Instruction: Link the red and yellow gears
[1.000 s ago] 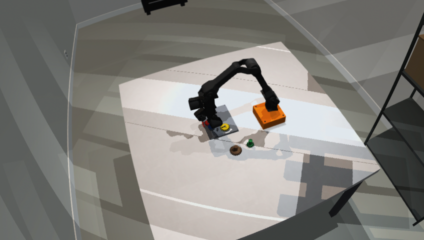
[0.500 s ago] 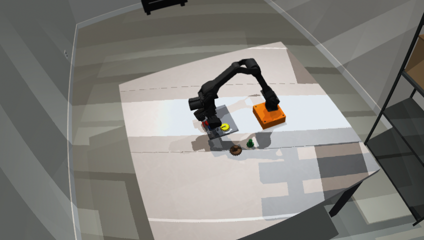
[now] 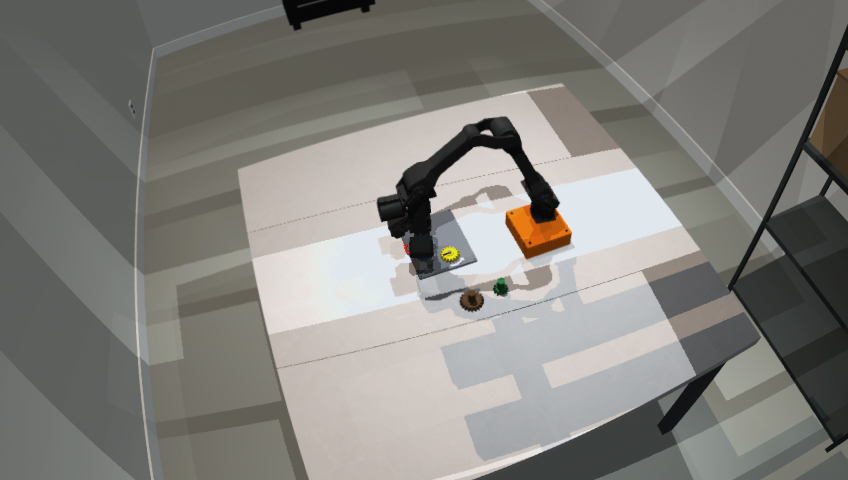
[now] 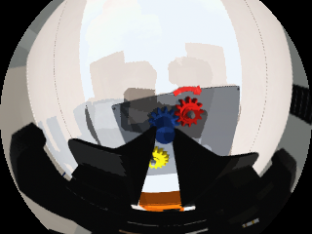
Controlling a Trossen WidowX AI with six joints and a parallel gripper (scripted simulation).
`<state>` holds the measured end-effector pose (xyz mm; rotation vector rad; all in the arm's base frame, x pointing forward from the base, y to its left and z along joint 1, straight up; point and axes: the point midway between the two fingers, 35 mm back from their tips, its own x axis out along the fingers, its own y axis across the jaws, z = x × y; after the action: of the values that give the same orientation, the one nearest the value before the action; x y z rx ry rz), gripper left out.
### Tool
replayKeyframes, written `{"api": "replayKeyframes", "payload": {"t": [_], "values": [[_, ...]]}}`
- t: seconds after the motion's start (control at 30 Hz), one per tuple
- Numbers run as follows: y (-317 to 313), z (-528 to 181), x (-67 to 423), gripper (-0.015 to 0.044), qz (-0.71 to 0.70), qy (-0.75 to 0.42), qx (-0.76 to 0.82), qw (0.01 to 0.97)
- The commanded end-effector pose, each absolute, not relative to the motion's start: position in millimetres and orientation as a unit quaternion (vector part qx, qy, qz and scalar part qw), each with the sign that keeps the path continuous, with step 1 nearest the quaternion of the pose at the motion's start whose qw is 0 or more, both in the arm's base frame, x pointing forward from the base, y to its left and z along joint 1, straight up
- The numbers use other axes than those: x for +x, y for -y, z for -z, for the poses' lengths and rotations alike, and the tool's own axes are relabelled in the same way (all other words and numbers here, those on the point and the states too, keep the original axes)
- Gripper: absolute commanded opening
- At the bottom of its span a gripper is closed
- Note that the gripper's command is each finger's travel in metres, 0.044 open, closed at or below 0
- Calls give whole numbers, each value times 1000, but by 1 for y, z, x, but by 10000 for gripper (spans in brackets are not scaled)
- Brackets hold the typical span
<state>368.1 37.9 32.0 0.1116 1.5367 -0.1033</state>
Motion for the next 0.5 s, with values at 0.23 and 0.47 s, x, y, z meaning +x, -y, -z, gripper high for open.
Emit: {"api": "replayKeyframes", "payload": {"t": [0.23, 0.47], "values": [[-38, -33, 368, 140, 14, -696, 17, 718], [-38, -62, 367, 140, -17, -696, -15, 718]]}}
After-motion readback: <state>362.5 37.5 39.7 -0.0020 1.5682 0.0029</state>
